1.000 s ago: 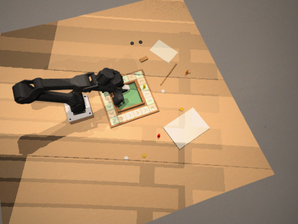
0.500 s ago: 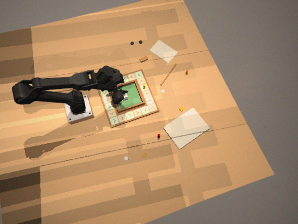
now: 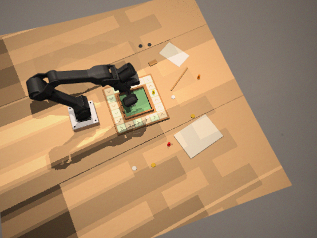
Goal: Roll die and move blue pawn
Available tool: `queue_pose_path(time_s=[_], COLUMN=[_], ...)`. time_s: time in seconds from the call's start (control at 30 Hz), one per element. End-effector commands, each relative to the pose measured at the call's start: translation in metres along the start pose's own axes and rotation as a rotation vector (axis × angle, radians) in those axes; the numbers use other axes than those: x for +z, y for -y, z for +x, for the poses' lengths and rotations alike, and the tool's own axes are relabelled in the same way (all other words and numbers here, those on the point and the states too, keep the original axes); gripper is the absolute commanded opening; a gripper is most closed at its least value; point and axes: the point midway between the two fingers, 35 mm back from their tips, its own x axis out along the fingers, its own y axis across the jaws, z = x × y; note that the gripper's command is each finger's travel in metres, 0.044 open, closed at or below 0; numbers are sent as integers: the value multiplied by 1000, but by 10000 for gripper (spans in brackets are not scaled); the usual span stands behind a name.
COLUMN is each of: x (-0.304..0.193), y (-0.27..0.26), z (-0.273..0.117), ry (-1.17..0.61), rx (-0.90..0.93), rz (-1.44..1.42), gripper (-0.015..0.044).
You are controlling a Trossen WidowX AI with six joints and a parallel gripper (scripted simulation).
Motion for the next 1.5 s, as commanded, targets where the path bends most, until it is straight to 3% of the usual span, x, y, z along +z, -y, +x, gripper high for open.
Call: queue_pose_path(time_s=[0.0,0.2,0.33,0.63,0.8,1.47], x=[0,-1,0,-45,-78,-84], y=[1,1,1,-79,-113,-114], z=[12,26,23,24,20,34], ry=[-213,-454,-382,-447,-473,-473], rx=[-4,-3,1,-66,-133,-136], rz=[6,7,2,370,574,582], gripper=[440,440,440,204,200,200])
